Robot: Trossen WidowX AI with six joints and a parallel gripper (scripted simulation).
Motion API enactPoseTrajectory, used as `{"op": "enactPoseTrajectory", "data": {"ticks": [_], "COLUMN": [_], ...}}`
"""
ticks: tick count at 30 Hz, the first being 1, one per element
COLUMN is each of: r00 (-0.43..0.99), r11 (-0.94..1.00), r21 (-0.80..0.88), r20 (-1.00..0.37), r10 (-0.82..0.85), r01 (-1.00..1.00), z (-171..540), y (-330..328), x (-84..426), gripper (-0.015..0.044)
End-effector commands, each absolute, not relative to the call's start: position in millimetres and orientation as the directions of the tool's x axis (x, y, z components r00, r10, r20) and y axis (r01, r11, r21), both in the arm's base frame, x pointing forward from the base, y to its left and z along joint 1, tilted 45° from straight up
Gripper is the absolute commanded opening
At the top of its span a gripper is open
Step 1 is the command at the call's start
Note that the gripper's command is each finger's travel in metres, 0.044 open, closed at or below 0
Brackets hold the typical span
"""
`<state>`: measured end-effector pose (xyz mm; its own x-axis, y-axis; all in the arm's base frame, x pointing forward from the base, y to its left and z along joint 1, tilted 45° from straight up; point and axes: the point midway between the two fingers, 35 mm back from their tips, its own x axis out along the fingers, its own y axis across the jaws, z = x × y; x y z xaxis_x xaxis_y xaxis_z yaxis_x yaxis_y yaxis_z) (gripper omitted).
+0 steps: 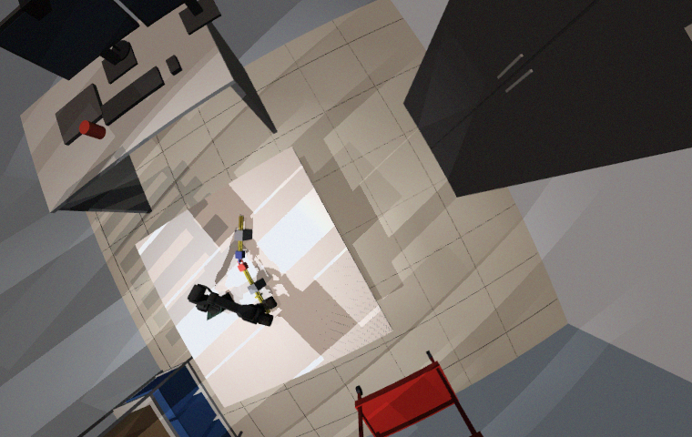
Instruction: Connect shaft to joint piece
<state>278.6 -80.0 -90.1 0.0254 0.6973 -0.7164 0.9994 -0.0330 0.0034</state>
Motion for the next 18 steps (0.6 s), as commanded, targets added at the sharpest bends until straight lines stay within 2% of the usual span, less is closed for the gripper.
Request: {"op": "enactPoseTrajectory", "data": {"ticks": [1, 18], "r00": [0.026, 0.025], "r11": [-0.035, -0.033], "r21": [0.002, 0.002], "r20": [-0.715, -0.716], "r10": [0.699, 0.698], "r01": [0.999, 0.999], "z": [-85, -75], "y": [-74, -65], "x": [279, 279], "gripper": [0.0, 0.0]}}
